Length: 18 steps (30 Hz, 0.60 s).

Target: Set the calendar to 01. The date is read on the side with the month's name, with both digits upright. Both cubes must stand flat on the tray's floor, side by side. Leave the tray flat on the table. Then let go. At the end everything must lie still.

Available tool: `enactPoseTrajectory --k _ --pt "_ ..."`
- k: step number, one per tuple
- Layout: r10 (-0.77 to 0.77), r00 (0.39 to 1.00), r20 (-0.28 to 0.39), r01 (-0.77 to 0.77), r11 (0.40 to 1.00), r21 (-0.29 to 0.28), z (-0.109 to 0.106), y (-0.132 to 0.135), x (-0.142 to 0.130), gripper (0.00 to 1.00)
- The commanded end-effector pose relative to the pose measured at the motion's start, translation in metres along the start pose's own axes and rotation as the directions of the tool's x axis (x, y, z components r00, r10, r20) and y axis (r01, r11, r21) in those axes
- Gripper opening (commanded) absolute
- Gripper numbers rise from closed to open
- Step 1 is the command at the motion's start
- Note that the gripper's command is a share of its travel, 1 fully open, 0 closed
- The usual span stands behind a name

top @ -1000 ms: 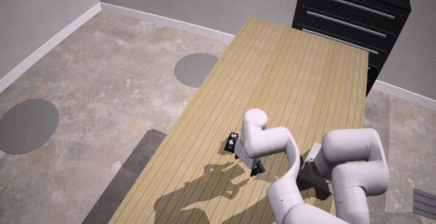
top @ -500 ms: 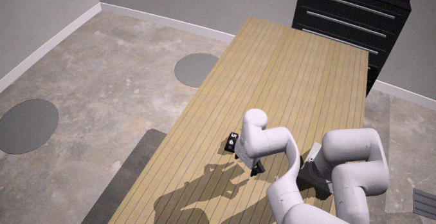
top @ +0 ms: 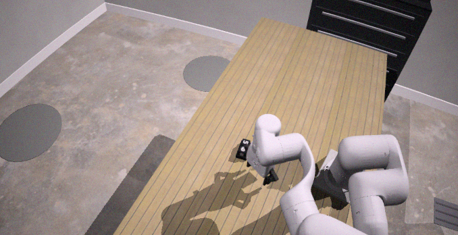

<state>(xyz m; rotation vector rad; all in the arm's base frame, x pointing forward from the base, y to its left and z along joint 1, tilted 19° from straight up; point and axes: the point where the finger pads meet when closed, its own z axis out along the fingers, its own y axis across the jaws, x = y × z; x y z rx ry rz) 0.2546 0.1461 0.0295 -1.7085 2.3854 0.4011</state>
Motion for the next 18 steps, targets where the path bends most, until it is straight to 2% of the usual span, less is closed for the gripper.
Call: enactPoseTrajectory --k 1,5,18 --pt "0.000 1.000 0.002 0.000 1.000 0.002 -0.001 0.000 0.000 1.00" --pt "0.000 1.000 0.002 0.000 1.000 0.002 -0.002 0.000 0.000 1.00" --pt "0.000 1.000 0.002 0.000 1.000 0.002 -0.030 0.000 0.000 1.00"
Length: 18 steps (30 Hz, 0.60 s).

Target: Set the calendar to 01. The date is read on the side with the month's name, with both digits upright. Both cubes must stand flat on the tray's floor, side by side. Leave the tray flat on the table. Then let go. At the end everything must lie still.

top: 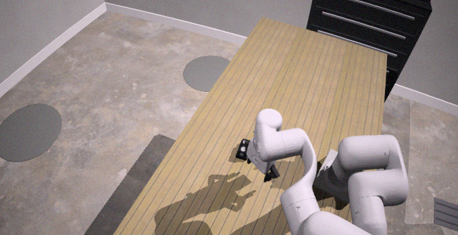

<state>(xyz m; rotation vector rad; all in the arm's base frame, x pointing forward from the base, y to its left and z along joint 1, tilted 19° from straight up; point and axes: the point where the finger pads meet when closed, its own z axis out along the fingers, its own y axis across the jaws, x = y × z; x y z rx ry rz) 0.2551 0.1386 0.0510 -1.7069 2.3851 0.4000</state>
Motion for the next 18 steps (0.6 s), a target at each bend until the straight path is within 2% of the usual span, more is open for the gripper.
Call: enactPoseTrajectory --k 1,18 --pt "0.000 1.000 0.001 0.000 1.000 0.000 -0.007 0.000 0.000 1.00" --pt "0.000 1.000 0.001 0.000 1.000 0.000 -0.007 -0.004 0.022 1.00"
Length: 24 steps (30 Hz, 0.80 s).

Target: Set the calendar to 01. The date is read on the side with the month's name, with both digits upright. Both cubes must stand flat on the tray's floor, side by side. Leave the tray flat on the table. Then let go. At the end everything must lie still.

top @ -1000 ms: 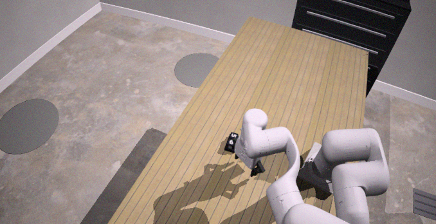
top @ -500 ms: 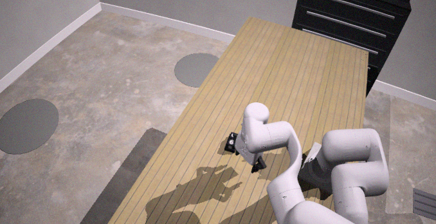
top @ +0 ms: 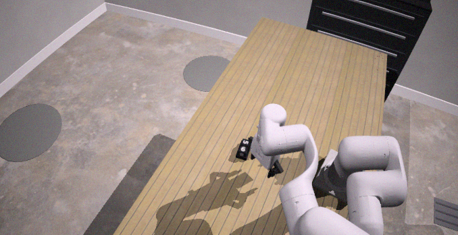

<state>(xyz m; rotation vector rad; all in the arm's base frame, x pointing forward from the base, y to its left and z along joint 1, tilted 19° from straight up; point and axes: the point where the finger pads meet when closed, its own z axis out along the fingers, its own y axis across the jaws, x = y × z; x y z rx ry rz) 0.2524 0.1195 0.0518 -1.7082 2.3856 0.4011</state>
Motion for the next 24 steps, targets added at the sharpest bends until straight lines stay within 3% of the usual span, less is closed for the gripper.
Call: enactPoseTrajectory --k 1,12,24 --pt "0.000 1.000 0.002 0.000 1.000 0.002 -0.001 -0.002 0.007 1.00" --pt "0.000 1.000 0.002 0.000 1.000 0.002 0.000 -0.004 0.017 1.00" --pt "0.000 1.000 0.002 0.000 1.000 0.002 0.016 -0.004 0.017 1.00"
